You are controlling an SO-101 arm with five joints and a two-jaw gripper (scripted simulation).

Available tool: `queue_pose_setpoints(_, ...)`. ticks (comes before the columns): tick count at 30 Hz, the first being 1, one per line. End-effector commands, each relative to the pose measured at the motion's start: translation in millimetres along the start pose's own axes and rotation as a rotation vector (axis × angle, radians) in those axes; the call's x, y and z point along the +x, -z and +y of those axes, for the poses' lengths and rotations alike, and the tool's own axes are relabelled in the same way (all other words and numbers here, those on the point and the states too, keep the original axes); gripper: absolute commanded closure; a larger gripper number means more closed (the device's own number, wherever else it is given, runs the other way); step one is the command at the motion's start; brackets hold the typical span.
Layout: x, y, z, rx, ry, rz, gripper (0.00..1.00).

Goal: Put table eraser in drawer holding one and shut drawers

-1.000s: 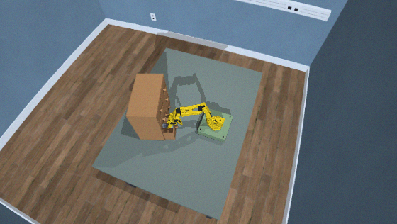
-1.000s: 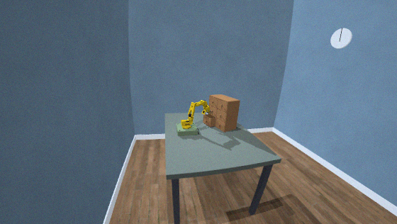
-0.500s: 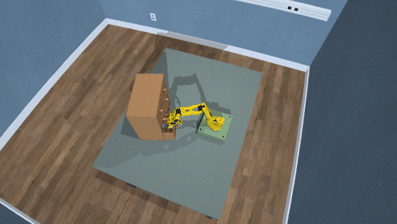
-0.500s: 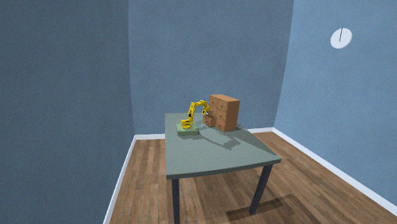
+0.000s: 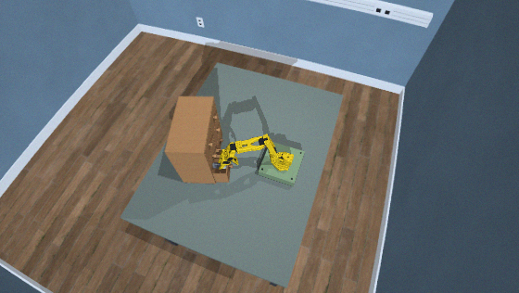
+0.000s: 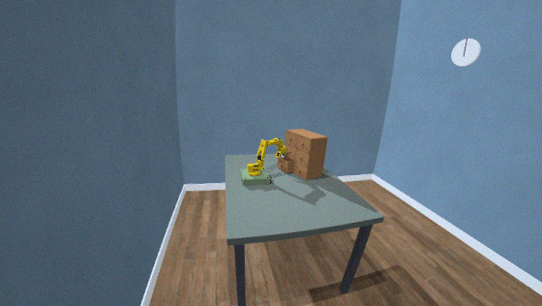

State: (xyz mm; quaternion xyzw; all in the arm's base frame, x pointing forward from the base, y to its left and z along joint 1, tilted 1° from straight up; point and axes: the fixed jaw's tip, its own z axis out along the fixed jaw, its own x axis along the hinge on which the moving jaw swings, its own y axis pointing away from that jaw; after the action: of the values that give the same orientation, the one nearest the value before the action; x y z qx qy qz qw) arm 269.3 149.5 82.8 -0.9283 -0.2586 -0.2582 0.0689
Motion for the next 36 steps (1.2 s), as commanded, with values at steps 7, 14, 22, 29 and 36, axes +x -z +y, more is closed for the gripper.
queue_pose_setpoints(7,-2,-5,0,0.001,0.000,-0.008,1.00)
queue_pose_setpoints(14,-9,-15,0,0.001,-0.001,-0.008,1.00)
queue_pose_setpoints(22,-9,-15,0,0.001,-0.001,-0.008,1.00)
queue_pose_setpoints(29,-12,-19,0,0.000,-0.001,-0.008,1.00)
queue_pose_setpoints(36,-12,-19,0,0.000,-0.001,-0.008,1.00)
